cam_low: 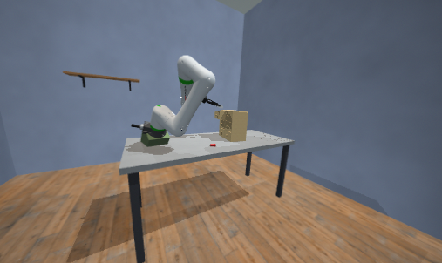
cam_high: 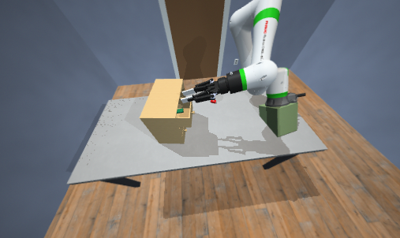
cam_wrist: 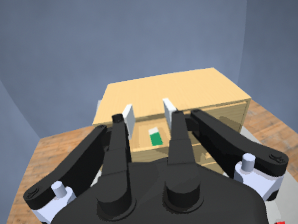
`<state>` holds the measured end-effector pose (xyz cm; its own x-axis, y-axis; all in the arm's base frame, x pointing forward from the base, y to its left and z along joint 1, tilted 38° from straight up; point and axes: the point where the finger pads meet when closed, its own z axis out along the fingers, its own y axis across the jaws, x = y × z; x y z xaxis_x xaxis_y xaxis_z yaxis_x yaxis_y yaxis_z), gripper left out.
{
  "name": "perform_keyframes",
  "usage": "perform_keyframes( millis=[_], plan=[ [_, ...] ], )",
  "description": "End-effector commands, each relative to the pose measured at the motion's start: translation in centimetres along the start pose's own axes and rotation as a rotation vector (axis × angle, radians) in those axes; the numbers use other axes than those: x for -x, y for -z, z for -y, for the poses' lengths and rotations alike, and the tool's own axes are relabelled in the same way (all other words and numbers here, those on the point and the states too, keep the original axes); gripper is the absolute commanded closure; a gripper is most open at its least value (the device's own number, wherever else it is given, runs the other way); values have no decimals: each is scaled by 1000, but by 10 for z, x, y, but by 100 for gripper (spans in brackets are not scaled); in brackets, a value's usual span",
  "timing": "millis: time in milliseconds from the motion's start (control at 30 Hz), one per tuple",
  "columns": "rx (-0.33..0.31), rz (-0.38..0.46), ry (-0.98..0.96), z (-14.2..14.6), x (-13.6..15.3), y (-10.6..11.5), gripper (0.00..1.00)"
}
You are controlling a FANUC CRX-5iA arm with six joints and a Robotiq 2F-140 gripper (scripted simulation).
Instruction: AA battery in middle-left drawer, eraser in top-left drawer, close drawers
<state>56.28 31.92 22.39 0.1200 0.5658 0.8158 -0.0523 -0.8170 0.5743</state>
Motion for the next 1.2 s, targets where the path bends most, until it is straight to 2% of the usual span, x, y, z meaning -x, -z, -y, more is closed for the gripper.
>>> perform_keyframes(
  millis=[0,600,833,900,1167],
  plan=[
    [0,0,0,0,0,0,0],
    [0,0,0,0,2,7,0],
    [0,0,0,0,9,32,0],
    [0,0,0,0,9,32,0],
    [0,0,0,0,23,77,0]
  ],
)
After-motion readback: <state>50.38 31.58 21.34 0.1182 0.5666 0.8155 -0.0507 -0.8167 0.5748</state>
